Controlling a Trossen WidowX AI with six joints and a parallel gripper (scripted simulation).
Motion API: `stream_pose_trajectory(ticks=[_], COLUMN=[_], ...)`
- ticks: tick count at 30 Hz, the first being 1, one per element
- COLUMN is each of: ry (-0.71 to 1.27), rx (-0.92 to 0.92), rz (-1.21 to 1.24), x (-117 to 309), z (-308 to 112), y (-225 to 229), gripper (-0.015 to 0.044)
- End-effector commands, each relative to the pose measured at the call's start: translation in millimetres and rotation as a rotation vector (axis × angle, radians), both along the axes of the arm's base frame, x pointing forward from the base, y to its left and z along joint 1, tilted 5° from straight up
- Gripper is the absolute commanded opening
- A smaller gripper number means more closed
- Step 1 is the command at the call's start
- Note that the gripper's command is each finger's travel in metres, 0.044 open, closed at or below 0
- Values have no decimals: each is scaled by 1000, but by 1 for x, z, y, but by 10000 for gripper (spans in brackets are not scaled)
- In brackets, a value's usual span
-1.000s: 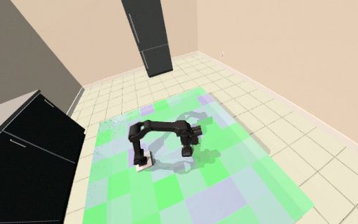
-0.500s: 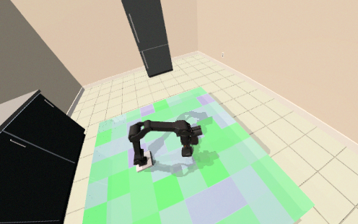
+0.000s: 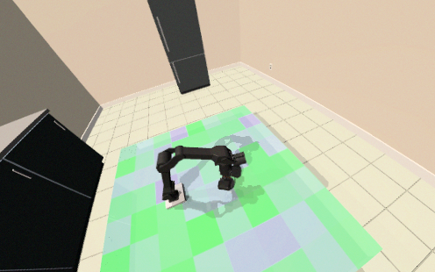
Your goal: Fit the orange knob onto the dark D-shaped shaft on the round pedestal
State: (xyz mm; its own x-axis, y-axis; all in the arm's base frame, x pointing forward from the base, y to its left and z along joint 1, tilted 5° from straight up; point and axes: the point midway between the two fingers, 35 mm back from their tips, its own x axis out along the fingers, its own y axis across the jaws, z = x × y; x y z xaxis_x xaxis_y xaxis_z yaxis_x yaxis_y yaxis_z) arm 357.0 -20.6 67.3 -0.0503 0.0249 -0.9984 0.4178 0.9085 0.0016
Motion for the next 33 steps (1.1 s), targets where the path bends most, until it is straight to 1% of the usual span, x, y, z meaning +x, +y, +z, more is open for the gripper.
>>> stream_pose_trajectory(ticks=[1, 22, 28, 33], ry=[-3, -3, -3, 0], rx=[-3, -3, -3, -9], rz=[-18, -18, -18, -143], x=[0, -1, 0, 1], z=[0, -3, 2, 2], y=[0, 0, -1, -1], gripper=[0, 0, 0, 0])
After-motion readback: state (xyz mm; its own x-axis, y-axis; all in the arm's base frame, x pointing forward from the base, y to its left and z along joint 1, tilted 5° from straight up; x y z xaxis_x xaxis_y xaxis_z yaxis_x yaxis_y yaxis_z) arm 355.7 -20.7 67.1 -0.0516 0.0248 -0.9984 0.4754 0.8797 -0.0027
